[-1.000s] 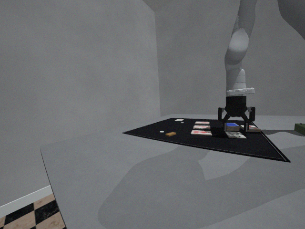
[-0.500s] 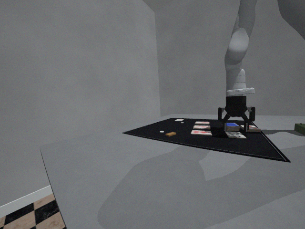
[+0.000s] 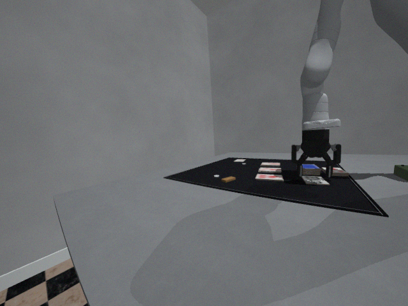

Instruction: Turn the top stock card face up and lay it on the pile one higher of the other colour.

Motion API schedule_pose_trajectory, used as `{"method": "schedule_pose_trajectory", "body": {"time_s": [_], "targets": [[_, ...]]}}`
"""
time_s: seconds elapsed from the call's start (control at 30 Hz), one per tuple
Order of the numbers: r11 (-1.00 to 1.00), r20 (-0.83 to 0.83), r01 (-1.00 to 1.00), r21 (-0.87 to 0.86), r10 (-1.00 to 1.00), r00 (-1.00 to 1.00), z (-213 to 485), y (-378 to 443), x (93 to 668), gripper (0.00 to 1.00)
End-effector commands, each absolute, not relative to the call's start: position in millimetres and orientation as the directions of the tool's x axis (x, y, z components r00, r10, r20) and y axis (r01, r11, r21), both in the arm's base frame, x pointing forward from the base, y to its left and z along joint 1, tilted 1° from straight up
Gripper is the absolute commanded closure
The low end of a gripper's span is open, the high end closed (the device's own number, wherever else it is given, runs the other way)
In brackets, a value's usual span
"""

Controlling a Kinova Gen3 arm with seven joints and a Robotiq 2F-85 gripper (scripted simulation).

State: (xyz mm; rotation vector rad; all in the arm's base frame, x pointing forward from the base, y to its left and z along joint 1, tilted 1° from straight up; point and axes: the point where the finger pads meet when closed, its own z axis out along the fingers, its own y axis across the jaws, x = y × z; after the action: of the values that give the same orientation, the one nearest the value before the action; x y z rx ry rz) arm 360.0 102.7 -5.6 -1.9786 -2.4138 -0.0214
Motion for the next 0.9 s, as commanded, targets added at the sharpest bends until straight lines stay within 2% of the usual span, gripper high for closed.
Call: {"method": "schedule_pose_trajectory", "body": {"time_s": [0.0,0.87], "targets": [[0.196,0.024,0.981,-0.003,0.98,-0.196,-7.1,102.5,359.9,0.15],[0.196,0.024,0.981,-0.003,0.98,-0.196,-10.9,102.7,360.1,0.15]]}}
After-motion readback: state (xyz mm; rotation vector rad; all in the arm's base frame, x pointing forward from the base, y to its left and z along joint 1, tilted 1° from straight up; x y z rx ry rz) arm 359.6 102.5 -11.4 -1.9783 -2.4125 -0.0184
